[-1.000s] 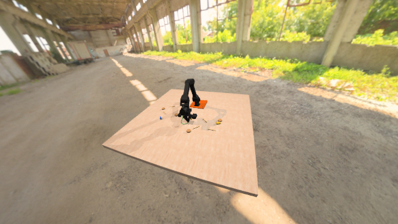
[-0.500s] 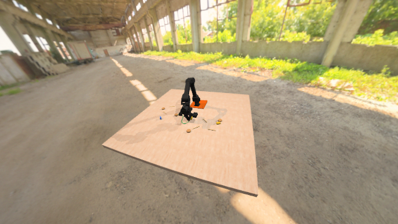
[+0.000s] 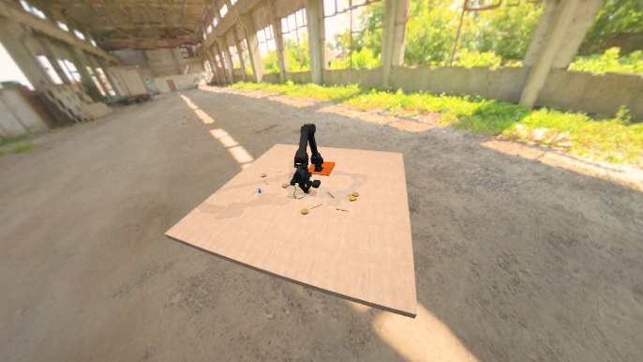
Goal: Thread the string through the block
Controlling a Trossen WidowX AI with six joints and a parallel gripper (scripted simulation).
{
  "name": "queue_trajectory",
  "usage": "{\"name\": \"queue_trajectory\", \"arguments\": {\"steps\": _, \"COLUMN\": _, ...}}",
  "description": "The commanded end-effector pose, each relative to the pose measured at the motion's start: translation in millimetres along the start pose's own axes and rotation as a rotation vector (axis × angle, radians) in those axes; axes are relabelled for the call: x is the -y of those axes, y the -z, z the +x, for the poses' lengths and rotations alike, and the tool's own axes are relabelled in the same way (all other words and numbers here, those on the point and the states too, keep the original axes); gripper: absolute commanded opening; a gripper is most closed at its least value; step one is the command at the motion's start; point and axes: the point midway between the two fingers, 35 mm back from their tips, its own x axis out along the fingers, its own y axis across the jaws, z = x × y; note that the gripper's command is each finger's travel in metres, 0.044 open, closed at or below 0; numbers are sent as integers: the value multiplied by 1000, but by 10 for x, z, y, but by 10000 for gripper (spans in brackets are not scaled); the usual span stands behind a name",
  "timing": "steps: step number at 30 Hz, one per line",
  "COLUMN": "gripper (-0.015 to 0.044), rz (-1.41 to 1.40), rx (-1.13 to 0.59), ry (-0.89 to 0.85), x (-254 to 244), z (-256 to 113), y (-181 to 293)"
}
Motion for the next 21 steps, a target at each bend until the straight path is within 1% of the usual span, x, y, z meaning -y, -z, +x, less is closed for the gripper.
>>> {"name": "queue_trajectory", "arguments": {"steps": 1, "gripper": 0, "rz": 4, "rx": -1, "ry": -1, "x": 0, "z": 1, "y": -52}}
{"name": "queue_trajectory", "arguments": {"steps": 4, "gripper": 0, "rz": 4, "rx": -1, "ry": -1, "x": 1, "z": 1, "y": -79}}
{"name": "queue_trajectory", "arguments": {"steps": 8, "gripper": 105, "rz": -2, "rx": 1, "ry": 0, "x": 1, "z": -1, "y": -58}}
{"name": "queue_trajectory", "arguments": {"steps": 9, "gripper": 124, "rz": -2, "rx": 1, "ry": 0, "x": 1, "z": -1, "y": -58}}
{"name": "queue_trajectory", "arguments": {"steps": 12, "gripper": 124, "rz": -2, "rx": 1, "ry": 0, "x": 1, "z": -26, "y": -53}}
{"name": "queue_trajectory", "arguments": {"steps": 14, "gripper": 124, "rz": -2, "rx": 1, "ry": 0, "x": 4, "z": -232, "y": -26}}
{"name": "queue_trajectory", "arguments": {"steps": 17, "gripper": 124, "rz": -2, "rx": 1, "ry": 0, "x": 3, "z": -695, "y": -25}}
{"name": "queue_trajectory", "arguments": {"steps": 19, "gripper": 124, "rz": -2, "rx": 1, "ry": 0, "x": 2, "z": -802, "y": -36}}
{"name": "queue_trajectory", "arguments": {"steps": 21, "gripper": 124, "rz": -2, "rx": 1, "ry": 0, "x": 2, "z": -802, "y": -36}}
